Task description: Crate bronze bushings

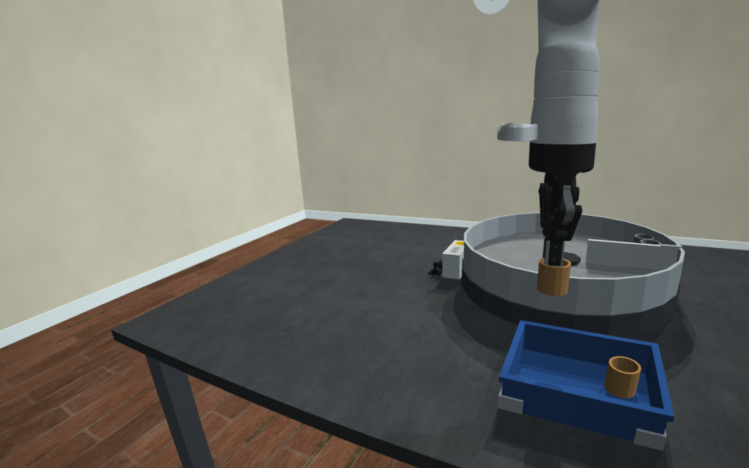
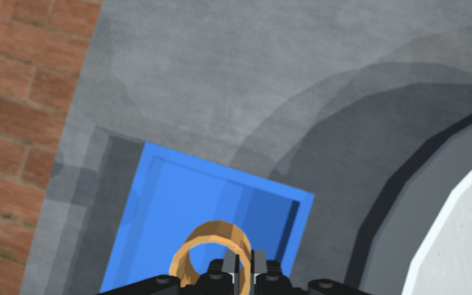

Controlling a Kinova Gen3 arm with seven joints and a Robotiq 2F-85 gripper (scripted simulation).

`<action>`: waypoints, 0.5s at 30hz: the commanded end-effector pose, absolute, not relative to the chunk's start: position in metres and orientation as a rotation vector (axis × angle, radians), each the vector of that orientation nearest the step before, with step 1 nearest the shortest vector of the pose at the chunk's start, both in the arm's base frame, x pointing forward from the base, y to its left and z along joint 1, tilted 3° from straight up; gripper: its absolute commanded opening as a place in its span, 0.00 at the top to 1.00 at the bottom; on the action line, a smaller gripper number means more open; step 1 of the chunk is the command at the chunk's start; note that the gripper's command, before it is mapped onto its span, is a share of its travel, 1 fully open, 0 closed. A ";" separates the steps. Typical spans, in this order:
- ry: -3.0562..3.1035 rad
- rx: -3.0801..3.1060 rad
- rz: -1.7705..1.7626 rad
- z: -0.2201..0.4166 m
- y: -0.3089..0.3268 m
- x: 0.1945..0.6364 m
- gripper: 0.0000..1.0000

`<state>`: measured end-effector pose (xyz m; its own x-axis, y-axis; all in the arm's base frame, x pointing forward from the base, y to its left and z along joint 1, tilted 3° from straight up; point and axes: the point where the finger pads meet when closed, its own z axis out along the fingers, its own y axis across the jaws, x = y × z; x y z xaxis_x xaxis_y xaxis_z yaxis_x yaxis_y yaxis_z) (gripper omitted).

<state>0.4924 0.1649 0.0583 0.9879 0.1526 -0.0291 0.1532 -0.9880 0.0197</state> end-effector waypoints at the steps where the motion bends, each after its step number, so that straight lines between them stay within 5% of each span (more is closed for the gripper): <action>1: 0.235 3.104 -0.062 0.041 0.162 0.489 1.00; 15: 0.236 3.104 -0.062 0.029 0.162 0.488 1.00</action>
<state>0.4898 0.1627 0.0370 0.9878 0.1513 -0.0361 0.1522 -0.9881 0.0231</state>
